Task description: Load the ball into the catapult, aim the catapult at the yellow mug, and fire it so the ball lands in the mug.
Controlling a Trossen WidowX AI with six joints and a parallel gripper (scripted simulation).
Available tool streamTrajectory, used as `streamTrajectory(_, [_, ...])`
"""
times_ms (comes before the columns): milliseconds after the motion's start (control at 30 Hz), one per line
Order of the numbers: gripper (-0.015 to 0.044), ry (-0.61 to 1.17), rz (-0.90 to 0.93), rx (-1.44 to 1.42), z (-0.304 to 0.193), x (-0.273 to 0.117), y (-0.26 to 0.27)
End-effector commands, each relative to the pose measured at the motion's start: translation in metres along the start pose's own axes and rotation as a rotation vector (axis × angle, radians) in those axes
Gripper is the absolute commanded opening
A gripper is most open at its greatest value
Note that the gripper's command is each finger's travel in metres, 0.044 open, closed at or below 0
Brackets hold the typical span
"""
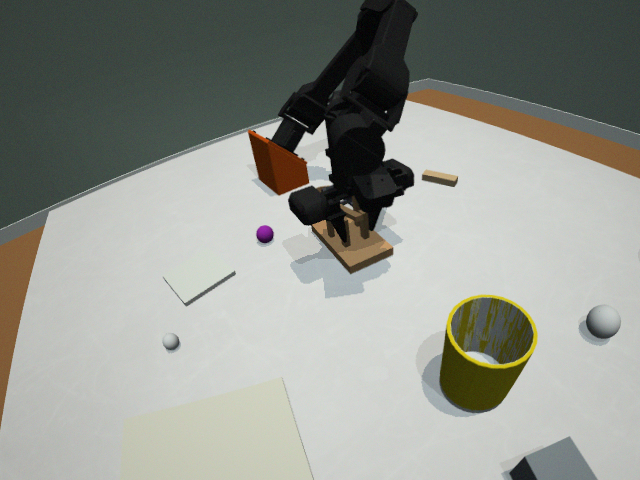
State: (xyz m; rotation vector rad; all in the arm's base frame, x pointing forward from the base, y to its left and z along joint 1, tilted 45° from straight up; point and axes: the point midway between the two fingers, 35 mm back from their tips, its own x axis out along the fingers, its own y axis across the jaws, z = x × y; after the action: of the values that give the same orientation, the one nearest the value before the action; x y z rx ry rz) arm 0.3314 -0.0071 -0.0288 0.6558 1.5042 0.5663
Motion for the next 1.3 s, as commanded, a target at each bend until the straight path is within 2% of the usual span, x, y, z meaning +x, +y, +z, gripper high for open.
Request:
streamTrajectory(0, [0.0138, 0.000, -0.003, -0.001, 0.000, 0.000, 0.000])
streamTrajectory(133, [0.0111, 0.000, -0.003, -0.001, 0.000, 0.000, 0.000])
streamTrajectory(167, [0.0085, 0.000, -0.003, -0.001, 0.000, -0.003, -0.001])
streamTrajectory(267, [0.0006, 0.000, -0.003, 0.000, 0.001, -0.039, -0.001])
streamTrajectory(300, [0.0000, 0.000, -0.003, 0.000, 0.000, -0.047, -0.001])
streamTrajectory(533, [0.0000, 0.001, -0.002, 0.001, 0.001, -0.046, 0.000])
streamTrajectory(1267, [0.0000, 0.001, 0.000, 0.002, 0.002, -0.010, 0.000])
